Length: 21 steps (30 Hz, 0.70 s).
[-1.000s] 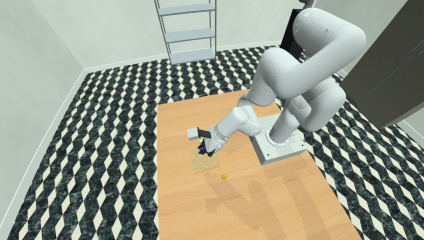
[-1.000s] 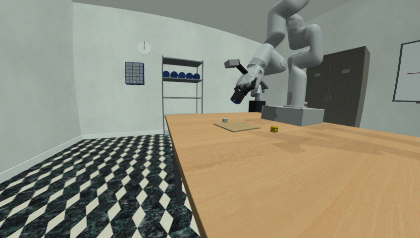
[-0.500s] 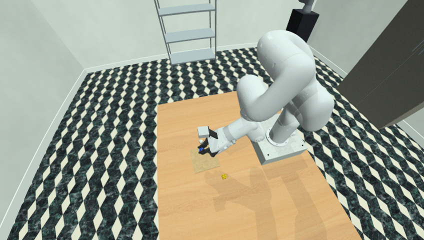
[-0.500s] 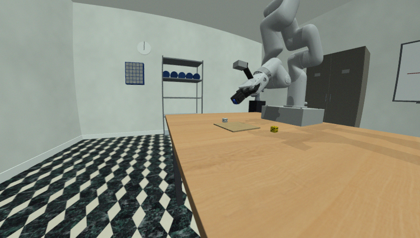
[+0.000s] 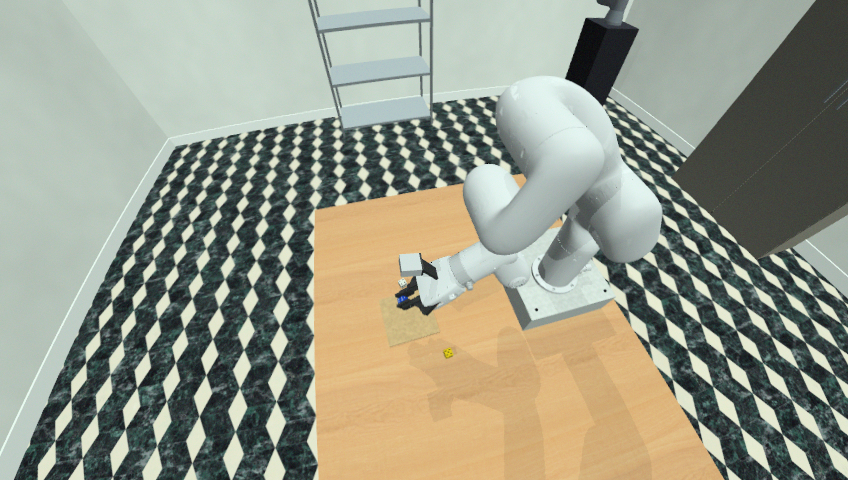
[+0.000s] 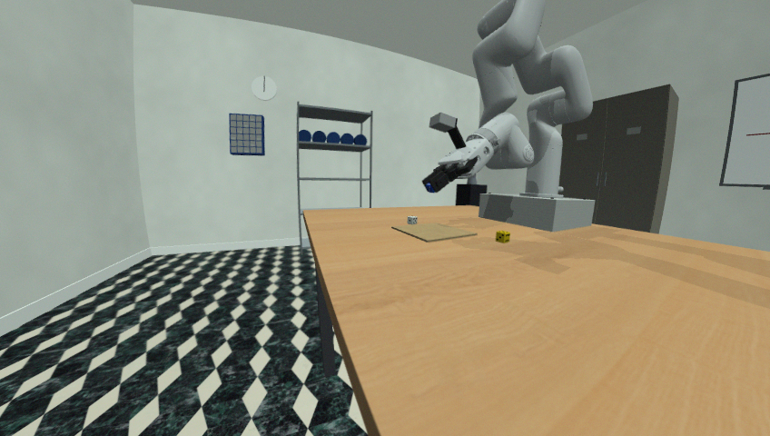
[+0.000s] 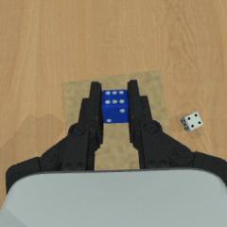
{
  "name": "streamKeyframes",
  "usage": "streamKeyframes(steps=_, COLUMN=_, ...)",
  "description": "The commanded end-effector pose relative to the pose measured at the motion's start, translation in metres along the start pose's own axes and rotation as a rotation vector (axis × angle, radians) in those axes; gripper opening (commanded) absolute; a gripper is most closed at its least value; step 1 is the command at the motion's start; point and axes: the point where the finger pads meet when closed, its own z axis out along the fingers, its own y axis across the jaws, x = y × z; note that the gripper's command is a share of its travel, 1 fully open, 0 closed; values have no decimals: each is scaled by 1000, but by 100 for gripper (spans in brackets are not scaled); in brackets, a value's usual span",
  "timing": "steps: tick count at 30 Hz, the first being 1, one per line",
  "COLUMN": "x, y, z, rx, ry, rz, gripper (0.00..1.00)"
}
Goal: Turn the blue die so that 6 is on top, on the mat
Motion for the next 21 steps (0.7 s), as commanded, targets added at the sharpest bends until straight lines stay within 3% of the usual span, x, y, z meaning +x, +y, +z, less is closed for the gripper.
streamKeyframes(steps=1, x=-6, y=0, z=4, rx=0, ry=2, rz=0, gripper=15)
streamKeyframes(steps=21, x=-55, y=0, z=39, rx=0, ry=2, rz=0, gripper=15)
